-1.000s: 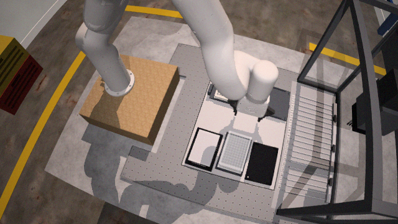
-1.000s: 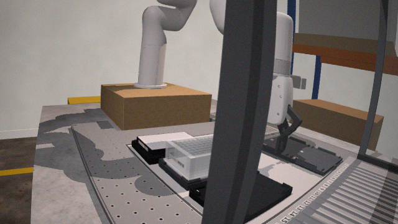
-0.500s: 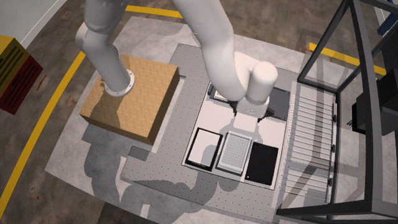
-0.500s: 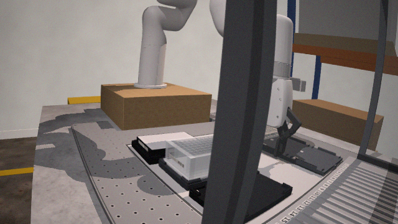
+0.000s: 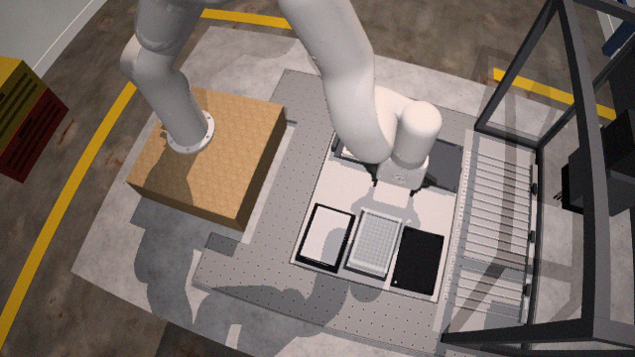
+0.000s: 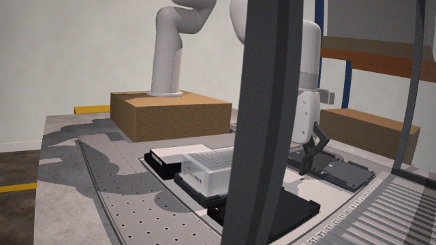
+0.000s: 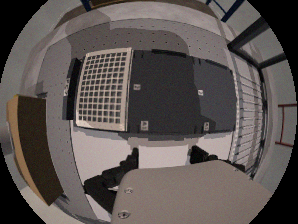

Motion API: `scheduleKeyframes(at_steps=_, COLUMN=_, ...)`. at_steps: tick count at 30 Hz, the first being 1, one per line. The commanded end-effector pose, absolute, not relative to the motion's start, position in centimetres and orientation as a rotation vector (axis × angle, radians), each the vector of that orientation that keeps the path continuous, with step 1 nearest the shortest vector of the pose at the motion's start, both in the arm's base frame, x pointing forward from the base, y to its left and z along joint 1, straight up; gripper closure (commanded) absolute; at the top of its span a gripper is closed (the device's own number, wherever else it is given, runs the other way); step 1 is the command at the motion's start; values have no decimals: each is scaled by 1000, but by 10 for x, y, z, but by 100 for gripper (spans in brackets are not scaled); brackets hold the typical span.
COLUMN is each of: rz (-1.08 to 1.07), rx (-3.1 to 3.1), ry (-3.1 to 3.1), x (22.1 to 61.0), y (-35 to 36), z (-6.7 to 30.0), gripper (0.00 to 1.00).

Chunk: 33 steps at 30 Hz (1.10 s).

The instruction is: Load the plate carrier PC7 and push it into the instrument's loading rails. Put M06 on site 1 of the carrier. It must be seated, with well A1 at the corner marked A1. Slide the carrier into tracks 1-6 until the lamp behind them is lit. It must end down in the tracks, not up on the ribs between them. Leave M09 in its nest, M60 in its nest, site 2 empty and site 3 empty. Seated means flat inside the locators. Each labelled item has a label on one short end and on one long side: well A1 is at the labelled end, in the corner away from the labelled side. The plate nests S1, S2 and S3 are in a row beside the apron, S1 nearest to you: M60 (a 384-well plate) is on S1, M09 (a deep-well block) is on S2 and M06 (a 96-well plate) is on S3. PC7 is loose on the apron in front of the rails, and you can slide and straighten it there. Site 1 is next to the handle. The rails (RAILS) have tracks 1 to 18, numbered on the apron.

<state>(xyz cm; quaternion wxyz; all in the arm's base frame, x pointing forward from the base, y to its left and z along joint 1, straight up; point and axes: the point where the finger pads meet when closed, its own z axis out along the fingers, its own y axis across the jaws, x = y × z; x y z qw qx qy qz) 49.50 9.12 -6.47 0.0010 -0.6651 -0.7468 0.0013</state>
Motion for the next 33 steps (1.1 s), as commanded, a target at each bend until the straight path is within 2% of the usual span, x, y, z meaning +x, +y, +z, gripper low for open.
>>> scheduleKeyframes(at_steps=1, rz=-1, rx=-2090, ry=-2346, x=497, y=91, z=-65, gripper=0)
scheduleKeyframes(at_steps=33, rz=-1, rx=-2090, ry=-2346, x=496, y=98, z=-69, gripper=0)
